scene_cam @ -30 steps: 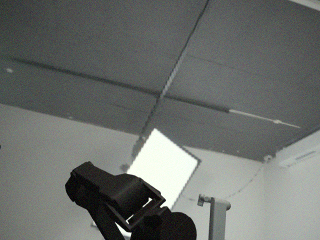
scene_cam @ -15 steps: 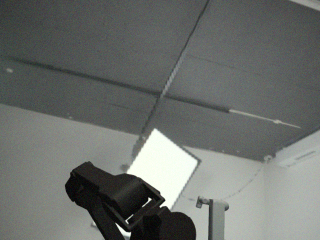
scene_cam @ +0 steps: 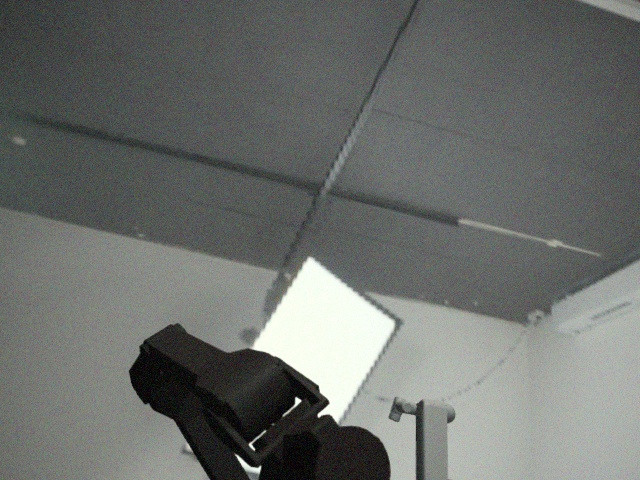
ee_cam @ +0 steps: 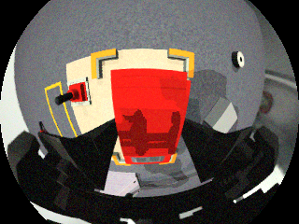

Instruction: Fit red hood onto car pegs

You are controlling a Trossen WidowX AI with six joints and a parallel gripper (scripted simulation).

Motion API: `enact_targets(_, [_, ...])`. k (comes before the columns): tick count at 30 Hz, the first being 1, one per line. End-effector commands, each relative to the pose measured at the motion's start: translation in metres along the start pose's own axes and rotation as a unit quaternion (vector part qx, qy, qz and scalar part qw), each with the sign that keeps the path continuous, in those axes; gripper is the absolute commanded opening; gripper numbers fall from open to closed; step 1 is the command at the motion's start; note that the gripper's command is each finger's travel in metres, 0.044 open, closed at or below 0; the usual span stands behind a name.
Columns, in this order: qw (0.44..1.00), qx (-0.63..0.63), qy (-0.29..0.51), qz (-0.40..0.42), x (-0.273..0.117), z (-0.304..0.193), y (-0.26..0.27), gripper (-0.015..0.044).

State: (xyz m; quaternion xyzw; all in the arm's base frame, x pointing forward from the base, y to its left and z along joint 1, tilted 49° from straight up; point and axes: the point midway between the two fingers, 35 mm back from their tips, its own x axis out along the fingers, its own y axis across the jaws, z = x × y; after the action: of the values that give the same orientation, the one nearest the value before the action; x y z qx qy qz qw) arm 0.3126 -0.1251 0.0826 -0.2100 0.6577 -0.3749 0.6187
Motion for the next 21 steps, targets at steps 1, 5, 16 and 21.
enact_targets(1, [1.000,0.000,-0.002,-0.002,0.0009,0.0004,-0.0015,0.0000])
enact_targets(5, [1.000,0.000,-0.002,-0.002,0.0024,0.0005,-0.0015,0.0000])
enact_targets(16, [1.000,0.000,-0.003,-0.003,0.0066,0.0005,-0.0015,0.0000])
enact_targets(21, [1.000,0.000,-0.003,-0.003,0.0080,0.0005,-0.0015,0.0000])
